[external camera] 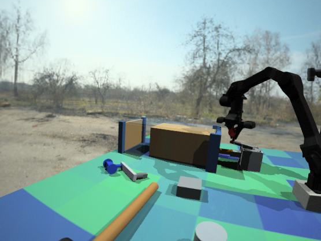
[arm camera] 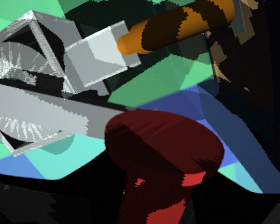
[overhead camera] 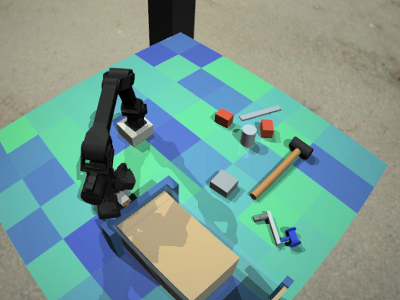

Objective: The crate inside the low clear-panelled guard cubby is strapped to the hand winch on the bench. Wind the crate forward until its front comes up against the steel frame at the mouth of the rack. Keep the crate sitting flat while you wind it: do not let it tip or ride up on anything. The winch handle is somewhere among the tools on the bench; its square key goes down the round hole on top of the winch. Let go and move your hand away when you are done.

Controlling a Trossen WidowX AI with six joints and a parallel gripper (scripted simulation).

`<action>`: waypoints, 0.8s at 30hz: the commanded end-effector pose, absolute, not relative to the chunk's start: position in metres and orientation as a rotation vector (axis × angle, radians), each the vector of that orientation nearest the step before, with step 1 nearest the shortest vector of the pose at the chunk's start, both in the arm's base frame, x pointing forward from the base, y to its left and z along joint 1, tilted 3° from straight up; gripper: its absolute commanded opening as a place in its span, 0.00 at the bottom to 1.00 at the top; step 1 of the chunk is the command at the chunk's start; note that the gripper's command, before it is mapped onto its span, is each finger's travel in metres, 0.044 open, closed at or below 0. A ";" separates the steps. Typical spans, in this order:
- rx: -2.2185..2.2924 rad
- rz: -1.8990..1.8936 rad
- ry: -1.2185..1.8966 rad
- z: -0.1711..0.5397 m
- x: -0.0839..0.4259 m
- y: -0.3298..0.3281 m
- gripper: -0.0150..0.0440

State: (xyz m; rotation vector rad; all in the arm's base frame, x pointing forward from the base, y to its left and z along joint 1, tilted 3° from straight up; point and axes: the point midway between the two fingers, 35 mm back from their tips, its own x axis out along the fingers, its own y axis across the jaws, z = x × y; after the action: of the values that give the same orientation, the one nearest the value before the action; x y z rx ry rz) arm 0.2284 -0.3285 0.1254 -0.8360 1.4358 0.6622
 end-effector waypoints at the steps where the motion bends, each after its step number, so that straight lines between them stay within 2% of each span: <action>1: -0.838 0.721 1.382 0.126 0.244 -0.304 0.25; 24: -0.838 0.721 1.382 0.126 0.246 -0.300 0.25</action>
State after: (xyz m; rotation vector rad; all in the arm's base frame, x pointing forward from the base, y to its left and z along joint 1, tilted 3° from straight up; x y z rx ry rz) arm 0.2310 -0.3249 0.1255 -0.8400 1.4361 0.6569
